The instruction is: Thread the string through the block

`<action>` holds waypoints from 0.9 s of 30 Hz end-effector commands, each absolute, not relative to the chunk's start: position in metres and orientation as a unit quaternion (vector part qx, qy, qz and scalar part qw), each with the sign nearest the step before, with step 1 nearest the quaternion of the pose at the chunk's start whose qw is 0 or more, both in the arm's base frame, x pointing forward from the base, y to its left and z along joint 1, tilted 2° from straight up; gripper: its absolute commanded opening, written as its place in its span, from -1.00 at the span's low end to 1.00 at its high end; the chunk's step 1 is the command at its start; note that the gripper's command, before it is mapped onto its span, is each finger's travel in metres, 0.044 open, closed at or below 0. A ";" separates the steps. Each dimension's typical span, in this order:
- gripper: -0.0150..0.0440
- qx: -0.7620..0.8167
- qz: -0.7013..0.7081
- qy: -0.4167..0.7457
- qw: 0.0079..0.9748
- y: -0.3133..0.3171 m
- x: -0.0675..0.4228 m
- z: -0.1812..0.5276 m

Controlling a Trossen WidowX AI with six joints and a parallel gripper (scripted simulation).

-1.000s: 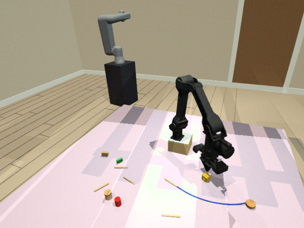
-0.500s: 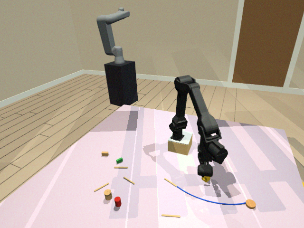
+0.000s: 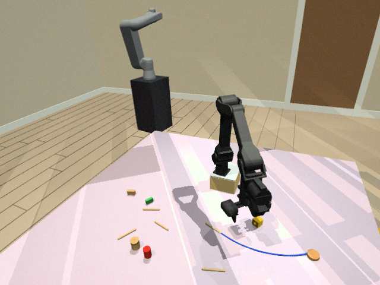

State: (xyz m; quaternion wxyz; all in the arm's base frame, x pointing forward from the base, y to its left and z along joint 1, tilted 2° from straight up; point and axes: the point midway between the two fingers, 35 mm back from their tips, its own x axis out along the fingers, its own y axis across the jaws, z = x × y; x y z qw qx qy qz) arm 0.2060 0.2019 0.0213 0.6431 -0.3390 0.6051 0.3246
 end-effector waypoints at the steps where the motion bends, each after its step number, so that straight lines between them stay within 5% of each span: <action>1: 1.00 0.004 0.004 0.688 0.726 0.176 0.233 0.023; 13: 1.00 0.273 -0.255 0.639 0.672 0.154 0.250 0.023; 27: 1.00 0.534 -0.507 0.466 0.491 0.127 0.267 0.024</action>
